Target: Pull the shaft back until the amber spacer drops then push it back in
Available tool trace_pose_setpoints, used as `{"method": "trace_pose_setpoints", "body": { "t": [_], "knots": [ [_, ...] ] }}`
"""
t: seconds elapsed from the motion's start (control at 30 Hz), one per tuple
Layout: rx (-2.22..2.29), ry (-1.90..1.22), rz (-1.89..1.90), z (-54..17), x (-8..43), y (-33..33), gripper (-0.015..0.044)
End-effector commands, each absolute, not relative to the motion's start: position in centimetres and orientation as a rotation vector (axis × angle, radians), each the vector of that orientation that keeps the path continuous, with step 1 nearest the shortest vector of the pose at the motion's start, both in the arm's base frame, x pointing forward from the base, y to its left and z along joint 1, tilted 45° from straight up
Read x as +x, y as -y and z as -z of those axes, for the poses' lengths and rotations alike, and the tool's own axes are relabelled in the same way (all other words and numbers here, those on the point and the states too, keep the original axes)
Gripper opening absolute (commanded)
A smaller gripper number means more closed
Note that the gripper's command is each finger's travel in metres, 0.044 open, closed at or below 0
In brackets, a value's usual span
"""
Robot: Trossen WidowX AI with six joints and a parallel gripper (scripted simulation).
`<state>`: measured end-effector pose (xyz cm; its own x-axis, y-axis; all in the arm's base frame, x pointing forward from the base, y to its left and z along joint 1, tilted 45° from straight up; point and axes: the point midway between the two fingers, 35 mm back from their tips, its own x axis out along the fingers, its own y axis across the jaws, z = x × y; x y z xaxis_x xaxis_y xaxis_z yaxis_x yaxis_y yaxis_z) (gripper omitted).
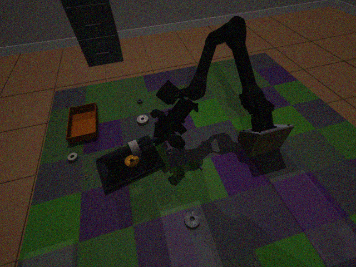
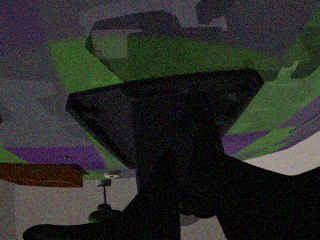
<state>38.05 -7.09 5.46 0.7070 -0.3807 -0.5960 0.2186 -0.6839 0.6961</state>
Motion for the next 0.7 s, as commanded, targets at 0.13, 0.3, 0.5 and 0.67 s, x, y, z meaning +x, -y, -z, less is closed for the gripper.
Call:
{"method": "trace_pose_setpoints", "body": {
  "t": [0.13,0.3,0.5,0.67],
  "knots": [
    [2.124,0.124,0.958,-5.55,38.45,7.0,0.0],
    [2.124,0.124,0.958,-5.57,38.57,6.97,0.0],
    [2.116,0.124,0.968,-5.4,38.17,7.07,0.0026],
    [2.116,0.124,0.968,-5.4,38.17,7.07,0.0157]
  ]
}}
